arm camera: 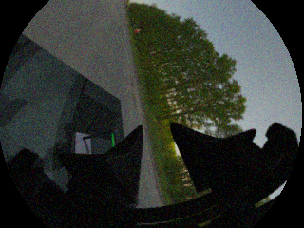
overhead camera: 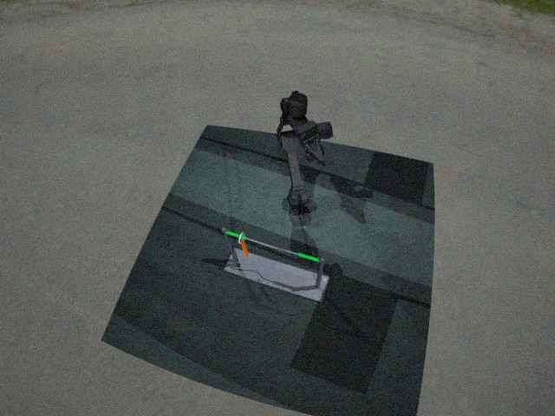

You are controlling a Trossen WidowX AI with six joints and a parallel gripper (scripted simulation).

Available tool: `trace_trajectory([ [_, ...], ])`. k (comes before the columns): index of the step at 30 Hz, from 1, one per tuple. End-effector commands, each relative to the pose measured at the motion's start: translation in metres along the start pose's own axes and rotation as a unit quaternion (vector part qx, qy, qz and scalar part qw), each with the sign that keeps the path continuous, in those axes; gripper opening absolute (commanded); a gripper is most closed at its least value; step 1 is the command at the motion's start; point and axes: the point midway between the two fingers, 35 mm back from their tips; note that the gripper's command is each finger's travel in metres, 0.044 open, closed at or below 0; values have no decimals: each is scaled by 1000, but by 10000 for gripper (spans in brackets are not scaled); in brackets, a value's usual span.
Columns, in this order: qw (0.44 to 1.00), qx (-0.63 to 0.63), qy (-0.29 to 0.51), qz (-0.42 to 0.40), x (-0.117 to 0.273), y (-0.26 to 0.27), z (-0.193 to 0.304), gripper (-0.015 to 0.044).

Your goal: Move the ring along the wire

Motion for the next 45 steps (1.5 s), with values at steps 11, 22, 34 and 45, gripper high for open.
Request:
trace_trajectory([
  [11,990,-125,65,29,-68,23,72,160],
  [22,968,-218,111,63,-90,59,151,160],
  [34,929,-319,156,109,-79,119,235,160],
  [45,861,-438,202,162,-48,202,298,160],
])
Point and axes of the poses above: the point midway between the two fingers, 35 mm back from their tips, its own x axis back along the fingers, its own y axis across the jaws, z = x × y
